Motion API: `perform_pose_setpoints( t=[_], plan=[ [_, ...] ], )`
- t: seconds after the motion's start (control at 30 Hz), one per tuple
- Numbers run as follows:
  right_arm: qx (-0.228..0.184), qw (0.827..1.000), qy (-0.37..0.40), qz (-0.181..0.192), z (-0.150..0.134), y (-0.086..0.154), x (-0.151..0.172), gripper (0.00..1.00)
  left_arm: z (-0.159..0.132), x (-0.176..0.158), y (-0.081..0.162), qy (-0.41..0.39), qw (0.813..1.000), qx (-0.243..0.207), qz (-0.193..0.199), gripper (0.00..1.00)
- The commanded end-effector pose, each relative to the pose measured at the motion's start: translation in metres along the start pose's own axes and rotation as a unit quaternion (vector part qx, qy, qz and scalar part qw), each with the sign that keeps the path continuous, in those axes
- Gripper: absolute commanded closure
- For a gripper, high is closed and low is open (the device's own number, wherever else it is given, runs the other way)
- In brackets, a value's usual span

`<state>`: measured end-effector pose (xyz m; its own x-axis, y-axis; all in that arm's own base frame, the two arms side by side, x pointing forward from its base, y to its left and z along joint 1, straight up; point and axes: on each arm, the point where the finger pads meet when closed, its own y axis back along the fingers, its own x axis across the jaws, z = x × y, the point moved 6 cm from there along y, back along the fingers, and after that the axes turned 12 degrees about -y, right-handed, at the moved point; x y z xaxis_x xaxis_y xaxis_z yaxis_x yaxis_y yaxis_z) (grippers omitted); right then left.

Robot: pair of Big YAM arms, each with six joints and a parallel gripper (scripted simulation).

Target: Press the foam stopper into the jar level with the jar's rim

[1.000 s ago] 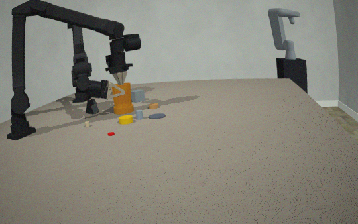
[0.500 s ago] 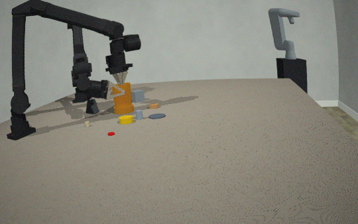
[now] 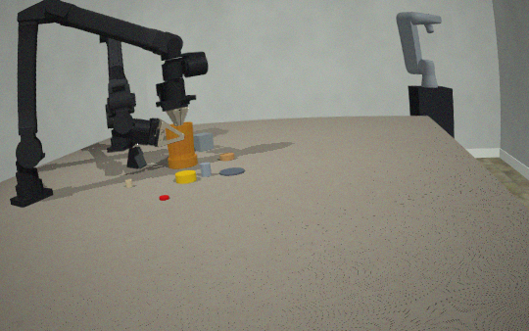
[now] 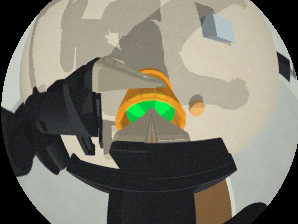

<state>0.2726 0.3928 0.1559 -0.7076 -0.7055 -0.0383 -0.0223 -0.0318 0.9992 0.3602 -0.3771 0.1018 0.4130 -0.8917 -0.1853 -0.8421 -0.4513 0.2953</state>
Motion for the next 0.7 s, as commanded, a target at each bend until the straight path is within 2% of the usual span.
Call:
perform_pose_setpoints(
  t=[0.0,0.4,0.43,0.63,0.67],
  plan=[
    [0.003,1.000,-0.001,0.020,0.001,-0.039,-0.004,1.00,-0.012,0.007,0.003,0.000,1.000,0.002,0.005,0.36],
    [0.003,1.000,-0.001,0.021,0.000,-0.042,-0.004,1.00,-0.012,0.007,0.003,0.000,1.000,0.002,0.005,0.36],
    [0.000,1.000,-0.003,0.011,-0.001,-0.028,0.000,1.00,-0.013,0.010,0.006,-0.005,1.000,0.003,0.007,0.36],
    [0.001,1.000,-0.003,0.013,-0.001,-0.021,-0.001,1.00,-0.013,0.010,0.006,-0.005,1.000,0.003,0.007,0.36],
    [0.002,1.000,-0.003,0.027,-0.002,-0.028,0.004,1.00,-0.012,0.010,0.007,-0.010,1.000,0.003,0.008,0.36]
  ],
)
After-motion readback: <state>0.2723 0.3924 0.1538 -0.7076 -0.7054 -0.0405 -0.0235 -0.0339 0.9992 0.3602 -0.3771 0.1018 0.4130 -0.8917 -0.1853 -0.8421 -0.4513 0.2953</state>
